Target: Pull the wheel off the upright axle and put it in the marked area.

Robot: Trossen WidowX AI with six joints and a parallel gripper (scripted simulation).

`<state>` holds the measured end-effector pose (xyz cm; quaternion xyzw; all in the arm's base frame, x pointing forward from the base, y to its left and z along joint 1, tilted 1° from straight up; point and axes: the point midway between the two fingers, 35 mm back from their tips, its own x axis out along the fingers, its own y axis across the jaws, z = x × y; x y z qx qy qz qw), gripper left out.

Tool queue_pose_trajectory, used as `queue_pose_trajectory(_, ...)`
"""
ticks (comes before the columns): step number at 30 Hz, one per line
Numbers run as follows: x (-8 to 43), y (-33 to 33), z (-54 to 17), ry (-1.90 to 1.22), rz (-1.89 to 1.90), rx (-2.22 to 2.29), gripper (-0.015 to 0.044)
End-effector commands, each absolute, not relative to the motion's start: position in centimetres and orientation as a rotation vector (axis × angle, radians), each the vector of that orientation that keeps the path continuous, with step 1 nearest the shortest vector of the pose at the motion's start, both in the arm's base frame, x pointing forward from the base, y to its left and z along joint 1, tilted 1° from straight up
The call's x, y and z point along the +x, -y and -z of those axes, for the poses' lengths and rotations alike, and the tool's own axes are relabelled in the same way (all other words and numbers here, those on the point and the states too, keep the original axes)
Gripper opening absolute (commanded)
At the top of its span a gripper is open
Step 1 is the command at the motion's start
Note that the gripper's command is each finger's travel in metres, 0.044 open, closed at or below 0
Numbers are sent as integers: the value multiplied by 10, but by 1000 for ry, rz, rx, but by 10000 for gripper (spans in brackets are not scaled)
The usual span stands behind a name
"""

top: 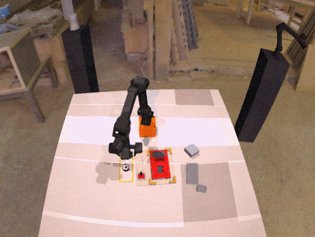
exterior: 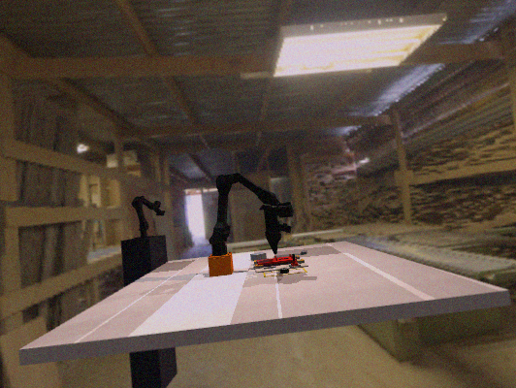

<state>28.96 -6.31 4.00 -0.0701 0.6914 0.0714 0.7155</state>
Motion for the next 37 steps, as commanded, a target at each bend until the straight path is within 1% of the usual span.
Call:
queue_pose_trajectory(1,258,56,-56,-1534,-164,-157,440)
queue_pose_trajectory(5,238,52,-63,-1537,-166,-156,440)
queue_pose_trajectory(37,238,52,-63,-1537,-166,-156,440)
